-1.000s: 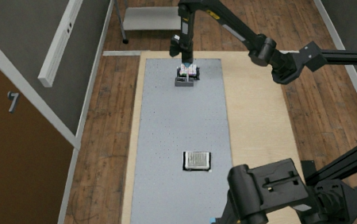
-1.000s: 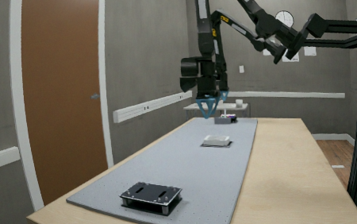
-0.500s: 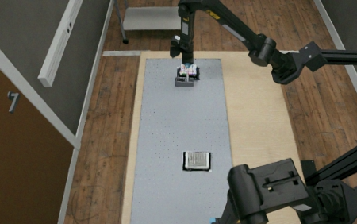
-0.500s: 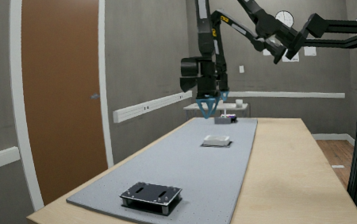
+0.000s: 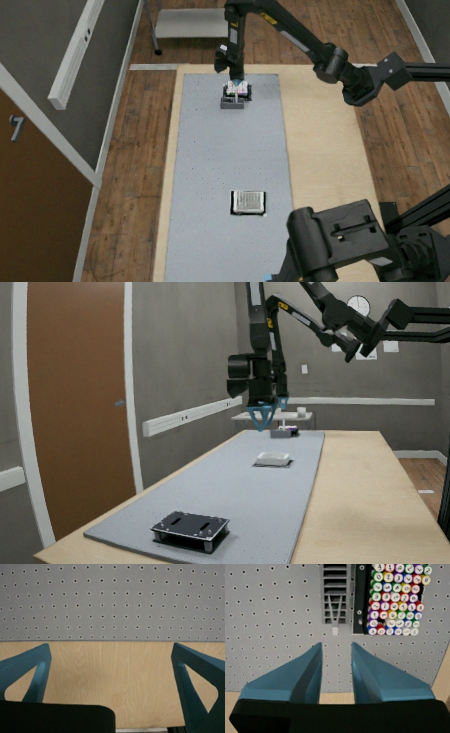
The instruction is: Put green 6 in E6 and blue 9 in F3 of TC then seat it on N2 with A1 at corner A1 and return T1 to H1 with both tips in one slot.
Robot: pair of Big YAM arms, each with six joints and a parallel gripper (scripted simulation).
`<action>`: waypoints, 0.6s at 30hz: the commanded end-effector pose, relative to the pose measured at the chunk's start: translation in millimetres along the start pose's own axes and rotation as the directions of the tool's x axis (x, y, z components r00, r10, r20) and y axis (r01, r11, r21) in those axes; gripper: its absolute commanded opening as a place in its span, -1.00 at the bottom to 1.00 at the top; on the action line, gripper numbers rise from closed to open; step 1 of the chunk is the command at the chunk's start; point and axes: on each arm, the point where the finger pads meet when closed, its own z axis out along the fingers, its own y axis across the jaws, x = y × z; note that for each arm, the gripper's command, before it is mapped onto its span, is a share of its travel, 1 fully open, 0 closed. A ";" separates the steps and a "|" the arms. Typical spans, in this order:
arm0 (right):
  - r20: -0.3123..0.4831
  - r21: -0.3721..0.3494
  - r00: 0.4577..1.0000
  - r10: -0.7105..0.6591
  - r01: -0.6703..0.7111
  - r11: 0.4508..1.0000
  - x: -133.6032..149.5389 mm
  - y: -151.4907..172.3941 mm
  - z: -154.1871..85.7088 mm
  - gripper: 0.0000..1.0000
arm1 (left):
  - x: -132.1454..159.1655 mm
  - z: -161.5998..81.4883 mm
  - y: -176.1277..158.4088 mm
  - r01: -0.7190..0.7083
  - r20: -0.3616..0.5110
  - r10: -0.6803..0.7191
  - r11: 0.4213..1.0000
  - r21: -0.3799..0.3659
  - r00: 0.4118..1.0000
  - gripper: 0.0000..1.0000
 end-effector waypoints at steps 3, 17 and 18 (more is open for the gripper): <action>-0.019 -0.022 1.000 -0.005 0.005 1.000 11.6 10.9 13.5 -0.52 | -0.1 -0.5 -0.2 -0.004 0.002 0.004 1.000 0.001 1.000 1.00; -0.019 -0.021 1.000 -0.005 0.004 1.000 9.2 10.1 13.2 -0.52 | -0.1 -0.5 -0.2 -0.004 0.002 0.004 1.000 0.001 1.000 1.00; -0.019 -0.021 1.000 -0.004 0.004 1.000 9.1 10.1 13.2 -0.52 | -0.1 -0.5 -0.2 -0.004 0.002 0.004 1.000 0.001 1.000 1.00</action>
